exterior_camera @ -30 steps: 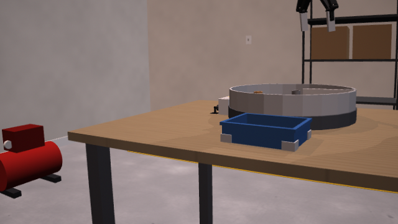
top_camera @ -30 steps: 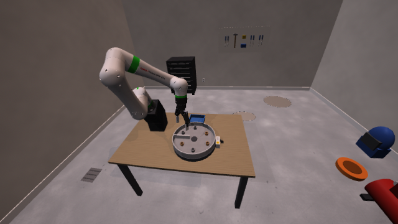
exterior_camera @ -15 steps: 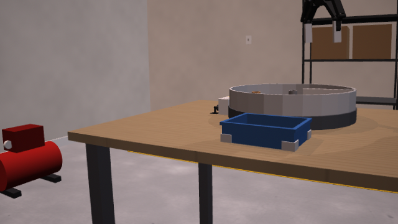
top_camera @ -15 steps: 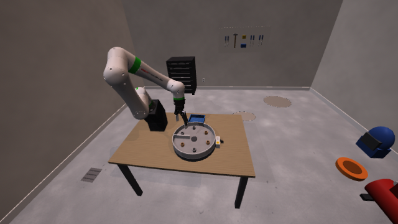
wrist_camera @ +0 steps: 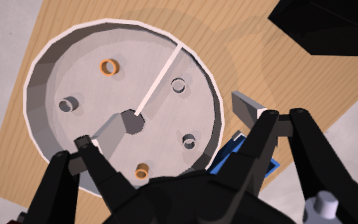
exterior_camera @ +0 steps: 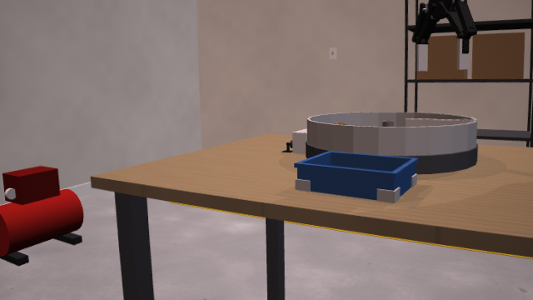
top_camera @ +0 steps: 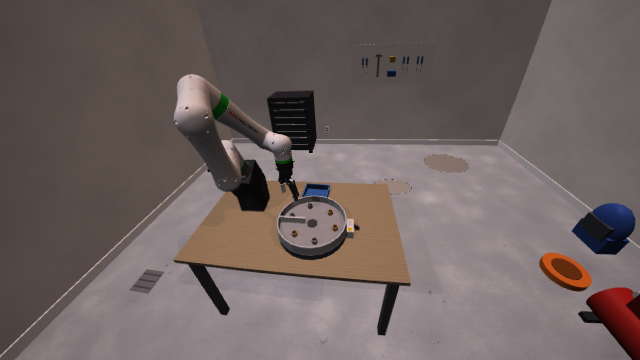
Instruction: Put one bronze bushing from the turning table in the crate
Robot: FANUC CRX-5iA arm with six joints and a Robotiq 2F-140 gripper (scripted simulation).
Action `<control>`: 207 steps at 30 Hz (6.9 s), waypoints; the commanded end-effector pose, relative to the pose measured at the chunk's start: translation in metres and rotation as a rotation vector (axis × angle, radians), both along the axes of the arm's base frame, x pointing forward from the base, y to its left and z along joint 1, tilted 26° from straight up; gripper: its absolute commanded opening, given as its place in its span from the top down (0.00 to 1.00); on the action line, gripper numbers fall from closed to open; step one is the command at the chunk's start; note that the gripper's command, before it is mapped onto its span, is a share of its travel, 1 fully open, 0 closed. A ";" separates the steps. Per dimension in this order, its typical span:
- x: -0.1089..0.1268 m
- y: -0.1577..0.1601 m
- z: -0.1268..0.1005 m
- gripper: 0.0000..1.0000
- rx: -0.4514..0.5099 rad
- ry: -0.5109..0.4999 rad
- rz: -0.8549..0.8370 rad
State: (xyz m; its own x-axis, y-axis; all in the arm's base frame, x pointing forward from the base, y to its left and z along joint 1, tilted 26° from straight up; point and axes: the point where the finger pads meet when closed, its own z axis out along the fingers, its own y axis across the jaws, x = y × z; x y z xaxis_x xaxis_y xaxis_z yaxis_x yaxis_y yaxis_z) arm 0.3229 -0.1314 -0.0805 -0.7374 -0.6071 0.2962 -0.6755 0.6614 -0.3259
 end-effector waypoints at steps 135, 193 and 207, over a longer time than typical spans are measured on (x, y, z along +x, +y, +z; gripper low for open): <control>0.000 0.000 0.000 0.91 0.000 0.000 0.000; 0.000 0.000 0.000 0.91 0.000 0.000 0.000; 0.000 0.000 0.000 0.91 0.000 0.000 0.000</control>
